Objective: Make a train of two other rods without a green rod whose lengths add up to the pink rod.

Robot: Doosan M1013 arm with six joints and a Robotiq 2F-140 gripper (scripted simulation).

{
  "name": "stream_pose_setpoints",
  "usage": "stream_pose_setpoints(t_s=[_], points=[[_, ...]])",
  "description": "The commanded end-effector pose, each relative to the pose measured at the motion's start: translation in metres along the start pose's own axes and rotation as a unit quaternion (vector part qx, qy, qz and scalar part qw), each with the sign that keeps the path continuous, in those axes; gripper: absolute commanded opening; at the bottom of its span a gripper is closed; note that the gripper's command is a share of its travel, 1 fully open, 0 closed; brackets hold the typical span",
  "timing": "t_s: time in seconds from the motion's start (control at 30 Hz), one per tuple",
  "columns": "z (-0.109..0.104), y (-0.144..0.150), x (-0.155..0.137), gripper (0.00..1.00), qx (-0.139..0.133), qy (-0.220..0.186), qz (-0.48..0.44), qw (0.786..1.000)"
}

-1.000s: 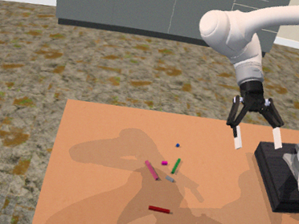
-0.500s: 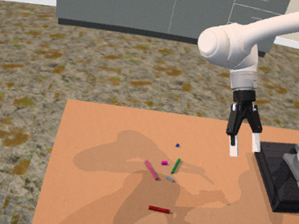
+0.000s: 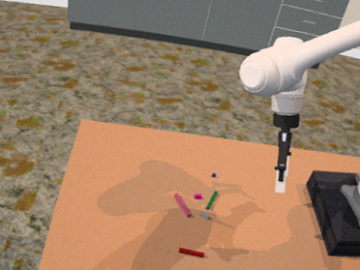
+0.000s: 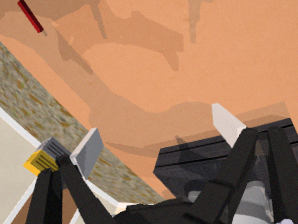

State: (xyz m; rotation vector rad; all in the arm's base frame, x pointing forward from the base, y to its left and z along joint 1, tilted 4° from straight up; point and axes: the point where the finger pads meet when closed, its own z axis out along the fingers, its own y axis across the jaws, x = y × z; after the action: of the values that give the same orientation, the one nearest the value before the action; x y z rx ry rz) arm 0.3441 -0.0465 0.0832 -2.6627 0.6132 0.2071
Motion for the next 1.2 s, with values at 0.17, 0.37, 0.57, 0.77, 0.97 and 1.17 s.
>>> stream_pose_setpoints(t_s=[0.17, 0.37, 0.57, 0.77, 0.97, 1.17], points=[[0.009, 0.042, 0.029, 1.00, -0.069, 0.028, -0.165, 0.984], [0.008, 0.065, 0.049, 1.00, -0.115, 0.037, -0.268, 0.956], [0.005, 0.081, 0.068, 1.00, -0.153, 0.040, -0.355, 0.921], [0.001, 0.097, 0.089, 1.00, -0.196, 0.038, -0.451, 0.870], [-0.004, 0.107, 0.107, 1.00, -0.228, 0.032, -0.523, 0.821], [-0.004, 0.108, 0.108, 1.00, -0.230, 0.032, -0.527, 0.818]])
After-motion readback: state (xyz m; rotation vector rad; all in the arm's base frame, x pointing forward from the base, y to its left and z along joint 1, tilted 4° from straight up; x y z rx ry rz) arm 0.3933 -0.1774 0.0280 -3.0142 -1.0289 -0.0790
